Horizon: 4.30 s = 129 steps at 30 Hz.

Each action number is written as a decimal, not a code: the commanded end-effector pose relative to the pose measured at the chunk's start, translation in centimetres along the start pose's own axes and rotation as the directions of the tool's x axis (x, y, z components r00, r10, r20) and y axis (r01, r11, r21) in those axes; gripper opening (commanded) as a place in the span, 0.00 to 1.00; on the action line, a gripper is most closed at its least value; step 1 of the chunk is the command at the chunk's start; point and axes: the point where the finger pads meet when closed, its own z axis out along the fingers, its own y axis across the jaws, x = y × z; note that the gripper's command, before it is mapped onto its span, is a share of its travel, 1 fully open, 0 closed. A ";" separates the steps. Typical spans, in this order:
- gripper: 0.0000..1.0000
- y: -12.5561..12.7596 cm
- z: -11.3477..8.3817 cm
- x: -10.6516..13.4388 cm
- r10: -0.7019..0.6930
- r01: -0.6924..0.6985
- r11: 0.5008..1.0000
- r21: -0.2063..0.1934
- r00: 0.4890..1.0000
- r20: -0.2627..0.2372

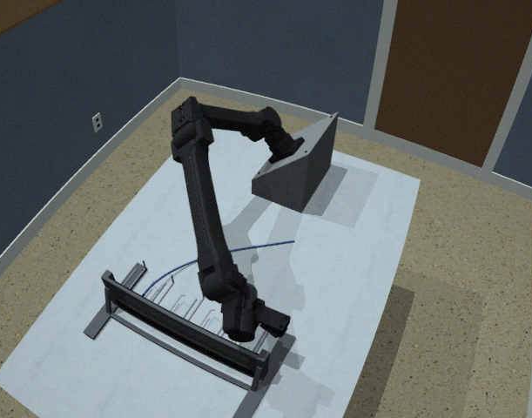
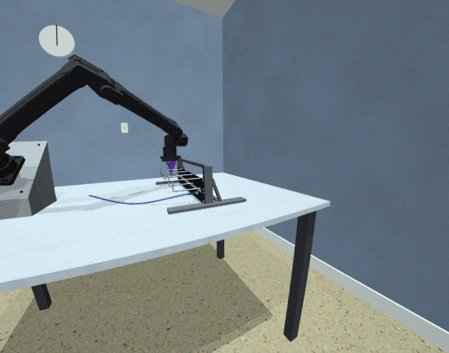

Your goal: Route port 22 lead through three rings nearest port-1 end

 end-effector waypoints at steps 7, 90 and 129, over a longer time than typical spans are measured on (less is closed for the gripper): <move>0.00 -2.5 -2.1 0.8 0.022 -0.023 0.999 0.036 1.000 0.015; 0.32 -2.4 -10.2 0.1 0.032 -0.034 0.997 0.071 0.999 0.029; 0.00 -2.2 -12.7 0.2 0.029 -0.031 0.997 0.071 0.999 0.030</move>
